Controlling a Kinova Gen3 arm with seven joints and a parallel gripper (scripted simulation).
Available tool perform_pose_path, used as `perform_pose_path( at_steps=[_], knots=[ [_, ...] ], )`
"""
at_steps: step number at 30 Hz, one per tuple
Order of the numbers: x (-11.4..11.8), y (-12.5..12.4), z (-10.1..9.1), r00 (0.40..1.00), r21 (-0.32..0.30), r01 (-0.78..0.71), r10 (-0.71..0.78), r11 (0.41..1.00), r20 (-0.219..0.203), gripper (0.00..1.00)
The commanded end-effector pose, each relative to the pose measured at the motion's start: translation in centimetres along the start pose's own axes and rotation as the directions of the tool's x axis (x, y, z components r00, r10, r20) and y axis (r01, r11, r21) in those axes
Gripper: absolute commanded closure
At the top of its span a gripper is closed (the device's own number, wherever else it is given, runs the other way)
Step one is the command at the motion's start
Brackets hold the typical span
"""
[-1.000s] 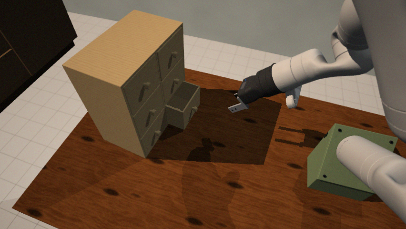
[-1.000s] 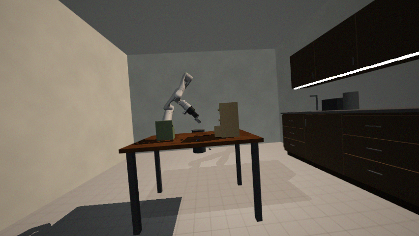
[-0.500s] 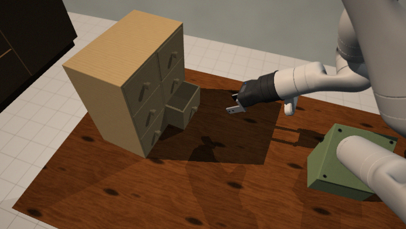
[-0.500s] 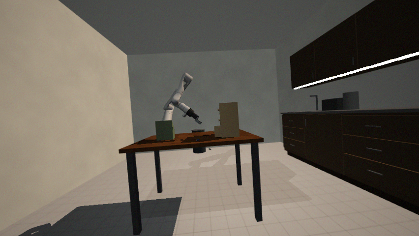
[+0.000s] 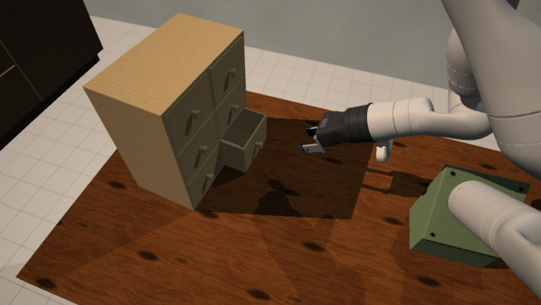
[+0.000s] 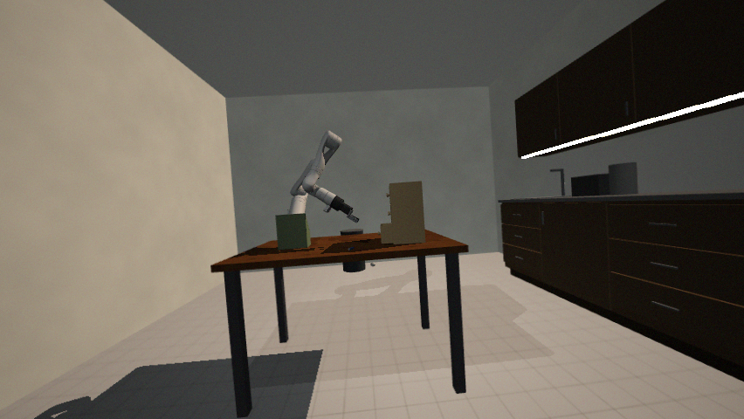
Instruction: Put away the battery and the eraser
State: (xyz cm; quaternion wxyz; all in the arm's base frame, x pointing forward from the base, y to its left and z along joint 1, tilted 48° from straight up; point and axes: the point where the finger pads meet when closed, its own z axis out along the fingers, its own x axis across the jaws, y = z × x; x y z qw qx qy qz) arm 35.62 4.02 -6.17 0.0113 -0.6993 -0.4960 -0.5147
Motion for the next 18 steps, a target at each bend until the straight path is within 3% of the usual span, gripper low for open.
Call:
perform_pose_path(
  at_steps=[1, 18],
  knots=[
    [-0.06, -0.7, 0.16, 1.0, -0.009, -0.018, 0.018, 1.0, 0.0, 0.0],
    [-0.05, -0.95, 0.84, 1.0, -0.071, -0.018, 0.018, 0.997, 0.0, 0.0]
  ],
)
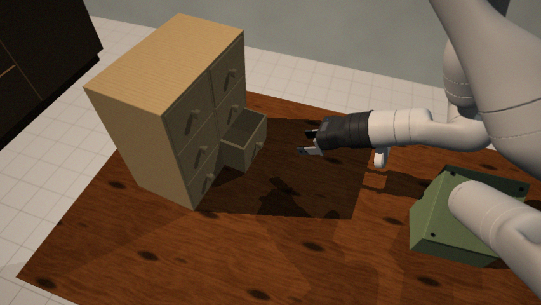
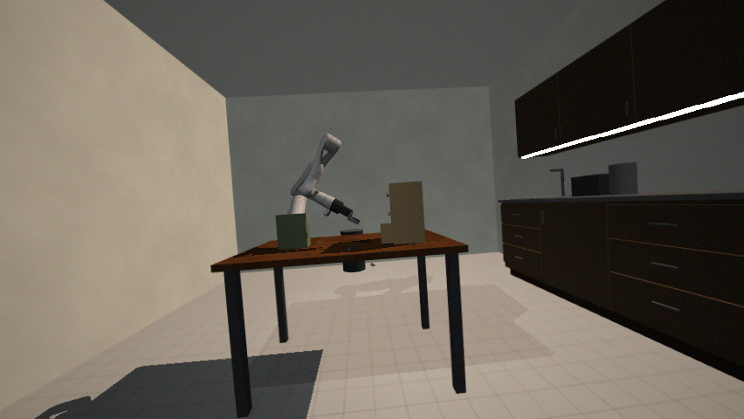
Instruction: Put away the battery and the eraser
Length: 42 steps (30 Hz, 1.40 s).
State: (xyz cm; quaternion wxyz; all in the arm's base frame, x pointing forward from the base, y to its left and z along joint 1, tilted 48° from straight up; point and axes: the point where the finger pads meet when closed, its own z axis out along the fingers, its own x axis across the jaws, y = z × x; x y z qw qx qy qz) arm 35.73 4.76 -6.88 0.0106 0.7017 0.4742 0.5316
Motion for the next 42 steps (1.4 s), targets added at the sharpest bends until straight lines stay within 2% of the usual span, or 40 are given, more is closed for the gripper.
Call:
perform_pose_path(
  at_steps=[1, 20, 21, 42],
  knots=[
    [-0.04, -0.3, 0.04, 1.0, -0.003, -0.008, 0.008, 1.0, 0.001, 0.0],
    [-0.02, -0.34, 0.17, 1.0, -0.016, -0.008, 0.008, 1.0, 0.001, 0.0],
    [-0.02, -0.34, 0.17, 1.0, -0.016, -0.008, 0.008, 1.0, 0.001, 1.0],
    [-0.02, -0.35, 0.18, 1.0, -0.016, -0.008, 0.008, 1.0, 0.001, 1.0]
  ],
)
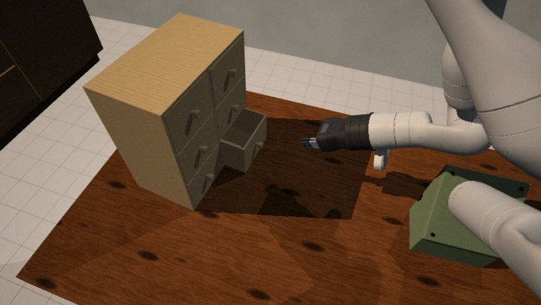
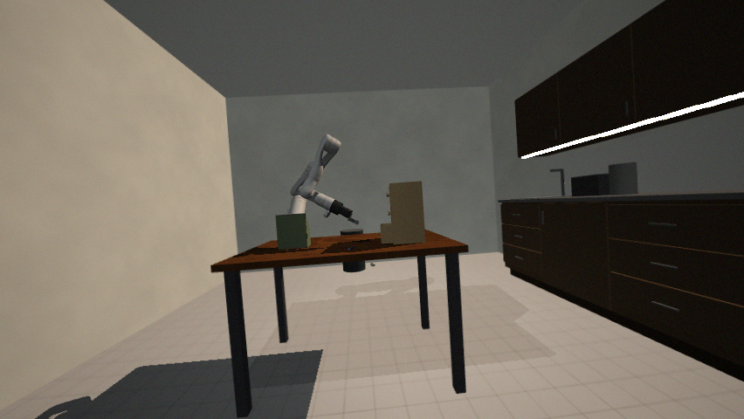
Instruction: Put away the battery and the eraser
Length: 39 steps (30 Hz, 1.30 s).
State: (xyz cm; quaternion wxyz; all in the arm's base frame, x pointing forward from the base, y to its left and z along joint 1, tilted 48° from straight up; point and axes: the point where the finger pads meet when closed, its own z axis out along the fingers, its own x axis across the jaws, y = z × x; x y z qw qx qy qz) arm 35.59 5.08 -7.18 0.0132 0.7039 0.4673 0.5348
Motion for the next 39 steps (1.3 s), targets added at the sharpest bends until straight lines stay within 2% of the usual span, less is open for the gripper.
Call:
perform_pose_path(
  at_steps=[1, 10, 19, 21, 30, 39],
  knots=[
    [0.0, 0.1, 0.0, 1.0, -0.001, 0.001, -0.001, 1.0, 0.0, 1.0],
    [0.0, -0.2, 1.1, 1.0, -0.001, 0.001, -0.001, 1.0, 0.0, 1.0],
    [0.0, -1.2, 4.8, 1.0, -0.001, 0.001, -0.001, 1.0, 0.0, 1.0],
    [0.0, -1.2, 4.8, 1.0, -0.001, 0.001, -0.001, 1.0, 0.0, 1.0],
    [0.0, -2.2, 8.2, 1.0, -0.001, 0.001, -0.001, 1.0, 0.0, 1.0],
    [0.0, -2.4, 8.9, 1.0, -0.001, 0.001, -0.001, 1.0, 0.0, 1.0]
  ],
)
